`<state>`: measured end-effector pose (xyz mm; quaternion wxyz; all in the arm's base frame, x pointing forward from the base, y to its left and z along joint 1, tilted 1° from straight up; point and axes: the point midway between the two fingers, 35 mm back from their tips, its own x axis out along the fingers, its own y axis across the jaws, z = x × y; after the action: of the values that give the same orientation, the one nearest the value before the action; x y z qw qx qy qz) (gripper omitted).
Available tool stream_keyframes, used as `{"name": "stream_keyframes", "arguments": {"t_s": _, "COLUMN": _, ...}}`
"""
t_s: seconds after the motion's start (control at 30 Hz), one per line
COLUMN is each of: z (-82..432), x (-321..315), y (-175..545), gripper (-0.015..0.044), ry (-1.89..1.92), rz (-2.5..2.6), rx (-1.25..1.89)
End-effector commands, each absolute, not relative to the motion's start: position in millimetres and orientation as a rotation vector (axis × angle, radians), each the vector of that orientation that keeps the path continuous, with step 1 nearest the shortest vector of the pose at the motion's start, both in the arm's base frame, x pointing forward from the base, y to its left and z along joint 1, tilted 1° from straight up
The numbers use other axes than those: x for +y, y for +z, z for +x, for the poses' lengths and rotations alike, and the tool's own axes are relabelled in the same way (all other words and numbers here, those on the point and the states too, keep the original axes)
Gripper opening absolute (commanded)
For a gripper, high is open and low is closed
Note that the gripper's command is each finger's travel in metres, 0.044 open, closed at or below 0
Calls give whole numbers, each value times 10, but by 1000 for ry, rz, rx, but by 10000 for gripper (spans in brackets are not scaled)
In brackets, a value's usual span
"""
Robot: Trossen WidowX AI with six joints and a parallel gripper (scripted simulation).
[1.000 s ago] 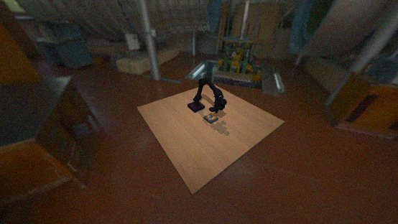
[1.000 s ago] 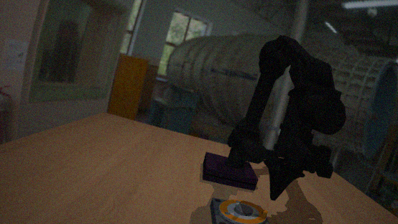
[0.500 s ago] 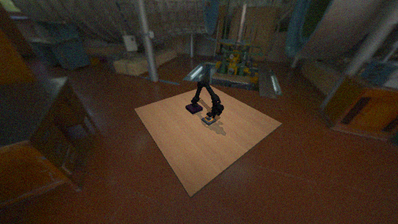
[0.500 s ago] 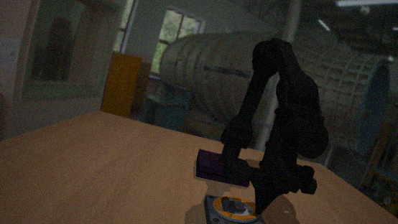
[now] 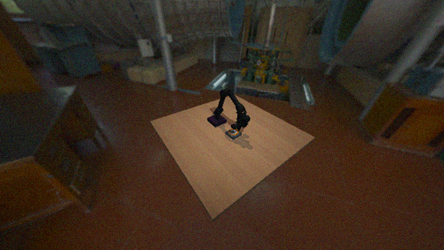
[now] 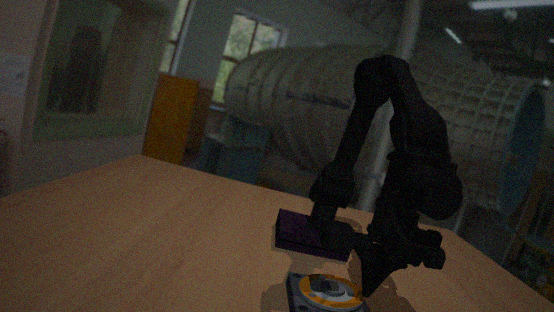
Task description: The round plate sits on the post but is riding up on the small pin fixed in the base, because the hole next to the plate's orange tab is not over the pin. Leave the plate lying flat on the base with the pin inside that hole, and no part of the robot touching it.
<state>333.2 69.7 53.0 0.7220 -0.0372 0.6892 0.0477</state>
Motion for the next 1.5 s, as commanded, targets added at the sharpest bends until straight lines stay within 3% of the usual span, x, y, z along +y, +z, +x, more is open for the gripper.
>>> {"name": "stream_keyframes", "arguments": {"t_s": 0.0, "z": 3259, "x": 709, "y": 503, "gripper": 0, "ry": 105, "rz": -80, "rx": 1534}}
{"name": "stream_keyframes", "arguments": {"t_s": 1.47, "z": 3103, "x": 720, "y": 892, "gripper": 0, "ry": 104, "rz": -82, "rx": 1538}}
